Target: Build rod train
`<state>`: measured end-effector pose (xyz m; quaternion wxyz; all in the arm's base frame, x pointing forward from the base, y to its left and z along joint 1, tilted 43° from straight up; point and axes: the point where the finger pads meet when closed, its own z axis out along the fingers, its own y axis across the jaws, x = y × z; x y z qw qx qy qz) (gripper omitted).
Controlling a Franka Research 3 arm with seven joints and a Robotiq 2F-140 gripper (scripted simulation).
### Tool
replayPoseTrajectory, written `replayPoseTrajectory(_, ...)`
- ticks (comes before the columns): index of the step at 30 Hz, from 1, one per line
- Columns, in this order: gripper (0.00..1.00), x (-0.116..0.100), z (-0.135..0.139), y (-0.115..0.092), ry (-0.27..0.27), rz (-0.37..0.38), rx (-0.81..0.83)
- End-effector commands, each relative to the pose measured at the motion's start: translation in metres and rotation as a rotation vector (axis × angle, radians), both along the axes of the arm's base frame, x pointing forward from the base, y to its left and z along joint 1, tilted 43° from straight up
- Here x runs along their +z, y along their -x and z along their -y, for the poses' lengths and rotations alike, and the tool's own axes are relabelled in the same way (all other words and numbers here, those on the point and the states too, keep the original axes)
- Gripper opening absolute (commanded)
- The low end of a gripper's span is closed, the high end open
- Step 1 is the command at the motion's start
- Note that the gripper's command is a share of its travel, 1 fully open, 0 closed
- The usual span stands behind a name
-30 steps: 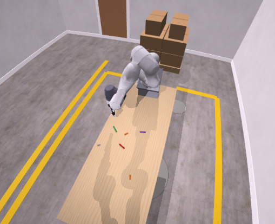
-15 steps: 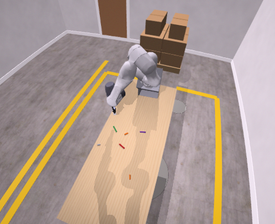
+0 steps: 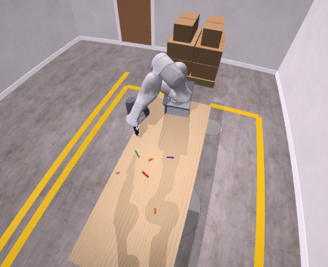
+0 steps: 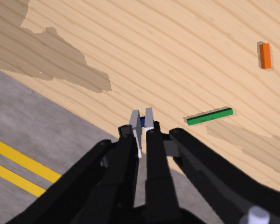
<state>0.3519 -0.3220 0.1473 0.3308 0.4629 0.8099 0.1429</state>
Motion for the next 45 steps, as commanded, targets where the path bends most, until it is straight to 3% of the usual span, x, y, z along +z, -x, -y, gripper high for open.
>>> replayPoseTrajectory(1, 0.12, -0.003, 0.001, -0.002, 0.034, 0.002, 0.029)
replayPoseTrajectory(25, 0.12, -0.06, 0.008, -0.053, 0.034, 0.002, 0.029)
replayPoseTrajectory(45, 0.12, -0.063, 0.008, -0.057, 0.034, 0.002, 0.029)
